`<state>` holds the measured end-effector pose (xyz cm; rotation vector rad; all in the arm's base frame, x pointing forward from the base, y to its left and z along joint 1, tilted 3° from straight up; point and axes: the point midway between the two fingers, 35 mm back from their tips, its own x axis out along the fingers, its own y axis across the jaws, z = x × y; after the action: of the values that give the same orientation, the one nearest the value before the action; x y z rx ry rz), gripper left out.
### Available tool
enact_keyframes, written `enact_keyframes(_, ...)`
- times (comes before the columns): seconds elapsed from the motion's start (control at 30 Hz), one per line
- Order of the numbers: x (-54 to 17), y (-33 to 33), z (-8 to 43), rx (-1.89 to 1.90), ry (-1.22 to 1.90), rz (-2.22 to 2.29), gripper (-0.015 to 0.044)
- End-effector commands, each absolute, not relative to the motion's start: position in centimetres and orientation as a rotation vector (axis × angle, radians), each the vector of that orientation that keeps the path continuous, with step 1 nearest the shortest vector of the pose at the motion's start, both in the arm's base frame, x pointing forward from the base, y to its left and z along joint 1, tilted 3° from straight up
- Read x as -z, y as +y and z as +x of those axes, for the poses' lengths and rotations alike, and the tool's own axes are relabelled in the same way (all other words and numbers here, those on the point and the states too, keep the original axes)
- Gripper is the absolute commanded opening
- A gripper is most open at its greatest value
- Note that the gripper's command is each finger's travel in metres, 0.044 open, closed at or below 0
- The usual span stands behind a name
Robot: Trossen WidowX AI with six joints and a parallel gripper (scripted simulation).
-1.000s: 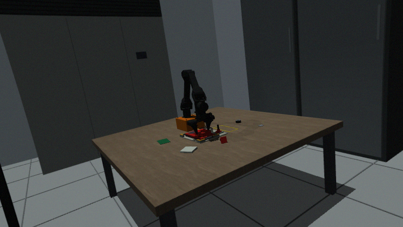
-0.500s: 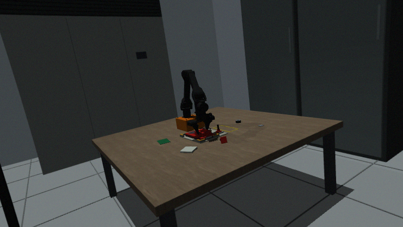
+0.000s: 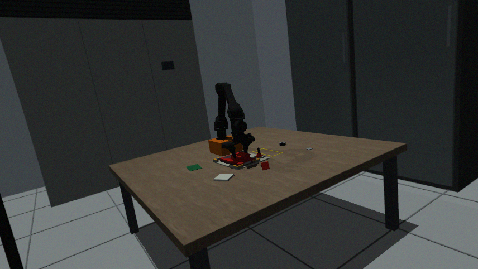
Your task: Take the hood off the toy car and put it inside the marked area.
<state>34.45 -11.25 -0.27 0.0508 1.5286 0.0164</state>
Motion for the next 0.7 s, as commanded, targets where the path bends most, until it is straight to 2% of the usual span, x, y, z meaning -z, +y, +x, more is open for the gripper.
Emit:
enact_keyframes(0.0,-0.1,-11.3,34.5,-0.016,1.527,0.05,0.0)
enact_keyframes(0.67,-1.4,-11.3,34.4,-0.016,1.527,0.05,0.0)
